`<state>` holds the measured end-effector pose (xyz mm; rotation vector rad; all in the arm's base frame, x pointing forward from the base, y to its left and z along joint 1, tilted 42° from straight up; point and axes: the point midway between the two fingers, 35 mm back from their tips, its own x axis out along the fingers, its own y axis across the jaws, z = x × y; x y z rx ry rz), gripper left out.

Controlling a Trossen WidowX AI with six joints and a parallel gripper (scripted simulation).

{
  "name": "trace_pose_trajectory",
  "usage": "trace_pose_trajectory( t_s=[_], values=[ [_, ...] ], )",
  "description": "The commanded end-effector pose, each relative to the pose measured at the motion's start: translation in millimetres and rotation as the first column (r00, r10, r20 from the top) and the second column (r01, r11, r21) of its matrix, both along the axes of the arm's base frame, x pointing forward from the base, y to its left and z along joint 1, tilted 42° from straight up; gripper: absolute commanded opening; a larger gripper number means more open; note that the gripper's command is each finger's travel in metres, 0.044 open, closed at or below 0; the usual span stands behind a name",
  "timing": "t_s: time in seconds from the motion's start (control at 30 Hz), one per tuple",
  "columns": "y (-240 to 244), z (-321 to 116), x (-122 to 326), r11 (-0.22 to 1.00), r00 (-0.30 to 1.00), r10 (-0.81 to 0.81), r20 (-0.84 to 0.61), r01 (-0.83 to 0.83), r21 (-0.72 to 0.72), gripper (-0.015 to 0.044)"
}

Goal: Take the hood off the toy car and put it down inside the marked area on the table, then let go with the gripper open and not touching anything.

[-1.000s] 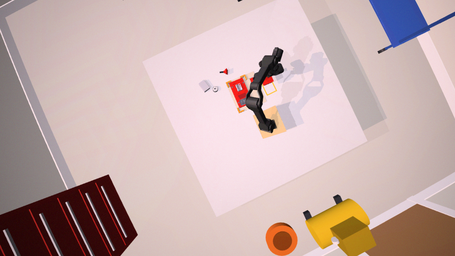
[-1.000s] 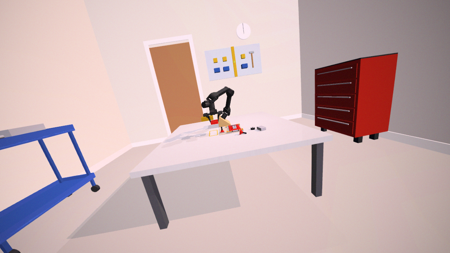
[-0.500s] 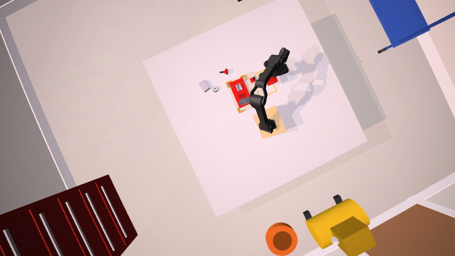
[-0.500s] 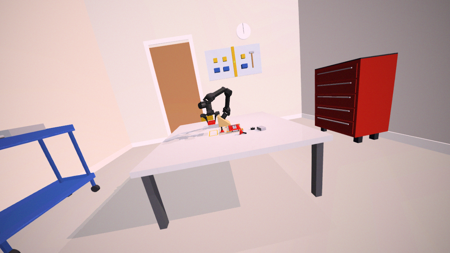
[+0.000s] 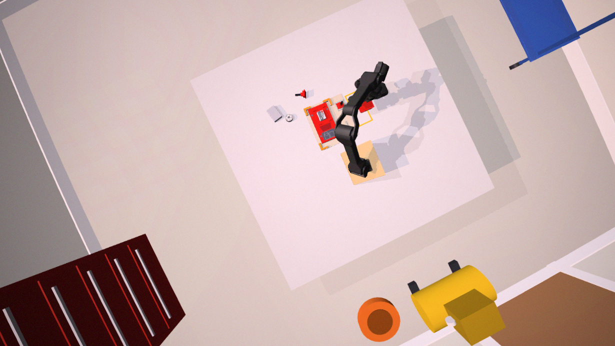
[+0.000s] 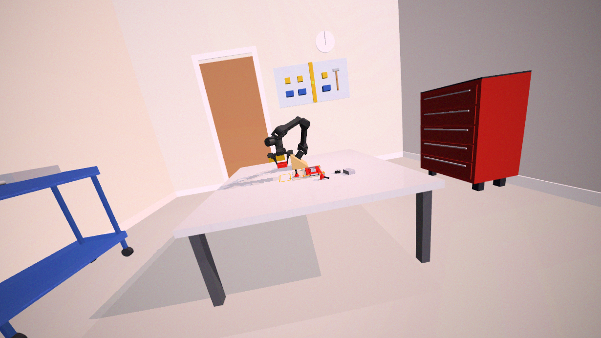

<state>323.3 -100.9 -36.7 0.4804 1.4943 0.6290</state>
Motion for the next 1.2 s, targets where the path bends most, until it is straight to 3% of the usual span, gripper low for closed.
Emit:
trace_pose_trajectory(
  t_s=[0.0,1.17],
  values=[
    [4,-4,-2,1.0,1.0,-0.002,-0.009,0.002,0.006,0.0],
    [18,-20,-2,1.0,1.0,-0.002,-0.009,0.002,0.007,0.0]
  ],
)
